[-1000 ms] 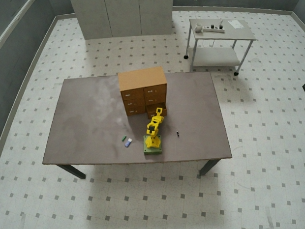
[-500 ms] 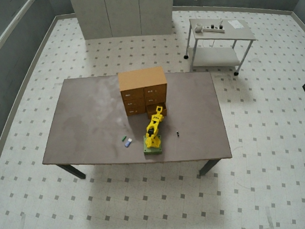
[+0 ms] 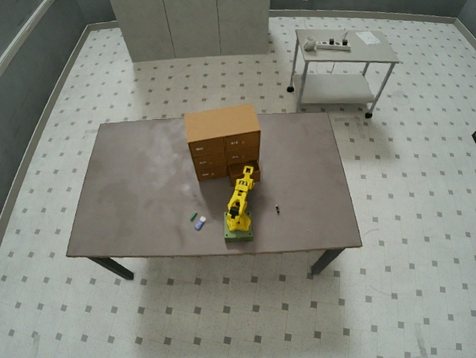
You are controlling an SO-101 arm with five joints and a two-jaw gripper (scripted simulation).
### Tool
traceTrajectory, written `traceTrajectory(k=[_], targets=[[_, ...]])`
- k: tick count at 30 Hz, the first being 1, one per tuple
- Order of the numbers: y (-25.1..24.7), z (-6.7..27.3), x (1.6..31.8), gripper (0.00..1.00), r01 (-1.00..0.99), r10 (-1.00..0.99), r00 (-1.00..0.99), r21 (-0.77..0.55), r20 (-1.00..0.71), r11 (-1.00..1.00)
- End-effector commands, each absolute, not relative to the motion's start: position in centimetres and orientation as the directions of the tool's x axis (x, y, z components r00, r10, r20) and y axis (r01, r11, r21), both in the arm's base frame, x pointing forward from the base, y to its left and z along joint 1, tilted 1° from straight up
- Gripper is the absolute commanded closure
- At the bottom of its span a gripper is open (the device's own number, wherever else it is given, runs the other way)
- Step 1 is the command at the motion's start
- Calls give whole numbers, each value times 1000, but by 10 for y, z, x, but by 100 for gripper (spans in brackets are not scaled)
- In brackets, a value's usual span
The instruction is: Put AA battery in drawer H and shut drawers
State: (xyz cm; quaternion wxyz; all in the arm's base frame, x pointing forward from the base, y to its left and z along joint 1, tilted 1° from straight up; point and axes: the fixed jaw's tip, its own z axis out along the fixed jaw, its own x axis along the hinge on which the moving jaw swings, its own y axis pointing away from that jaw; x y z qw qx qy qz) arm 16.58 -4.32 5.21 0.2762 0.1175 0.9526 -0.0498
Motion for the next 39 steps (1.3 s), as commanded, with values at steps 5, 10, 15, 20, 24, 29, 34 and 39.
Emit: traceTrajectory(k=[5, 10, 15, 20, 24, 29, 34, 39], targets=[[-41, 66, 155, 79, 264, 213, -826, -25, -522, 964], [-38, 73, 145, 79, 265, 219, -839, -23, -498, 964], [-38, 73, 145, 79, 265, 219, -839, -23, -498, 964], [-38, 73, 145, 79, 265, 219, -839, -23, -498, 964], [-38, 73, 145, 79, 265, 219, -839, -23, -498, 964], [-38, 73, 145, 79, 265, 219, -839, -23, -498, 964], [-38, 73, 145, 79, 265, 219, -839, -23, -498, 964], [-39, 91, 148, 79, 268, 211, -808, -24, -551, 963]])
